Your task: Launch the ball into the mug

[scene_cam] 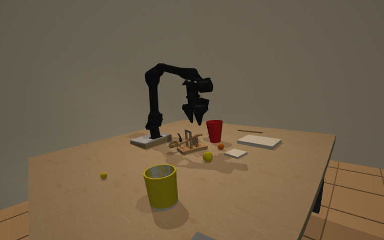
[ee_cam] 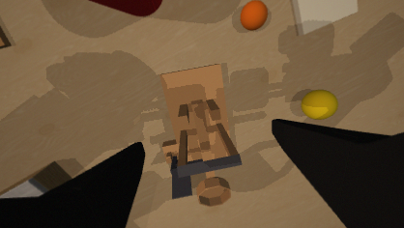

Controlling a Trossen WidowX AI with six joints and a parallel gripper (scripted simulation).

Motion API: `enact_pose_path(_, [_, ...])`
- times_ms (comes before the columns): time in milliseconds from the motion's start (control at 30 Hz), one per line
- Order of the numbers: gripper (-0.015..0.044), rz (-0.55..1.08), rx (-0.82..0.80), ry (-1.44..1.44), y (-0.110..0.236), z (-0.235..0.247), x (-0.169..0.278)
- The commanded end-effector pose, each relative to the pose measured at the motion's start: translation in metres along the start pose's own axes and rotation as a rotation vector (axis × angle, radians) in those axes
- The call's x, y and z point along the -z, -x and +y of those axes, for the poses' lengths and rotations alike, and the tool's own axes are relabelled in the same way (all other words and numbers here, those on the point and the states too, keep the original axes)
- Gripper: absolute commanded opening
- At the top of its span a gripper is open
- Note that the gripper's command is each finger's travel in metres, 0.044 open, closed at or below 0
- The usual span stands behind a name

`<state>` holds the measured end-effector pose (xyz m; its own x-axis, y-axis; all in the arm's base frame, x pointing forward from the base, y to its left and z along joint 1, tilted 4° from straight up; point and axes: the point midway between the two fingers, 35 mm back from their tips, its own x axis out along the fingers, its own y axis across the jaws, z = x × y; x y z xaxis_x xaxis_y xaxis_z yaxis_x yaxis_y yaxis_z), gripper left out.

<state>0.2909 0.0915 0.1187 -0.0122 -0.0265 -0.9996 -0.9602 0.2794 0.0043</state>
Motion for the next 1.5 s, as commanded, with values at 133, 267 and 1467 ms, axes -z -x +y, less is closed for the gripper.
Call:
enact_pose_path(133, [0.0440, 0.019, -0.011, 0.025, -0.021, 0.001, 0.003])
enact_pose_path(267, [0.0440, 0.019, -0.011, 0.025, -0.051, 0.003, 0.004])
enact_pose_path(1467, [0.0440, 0.019, -0.012, 0.025, -0.102, 0.003, 0.003])
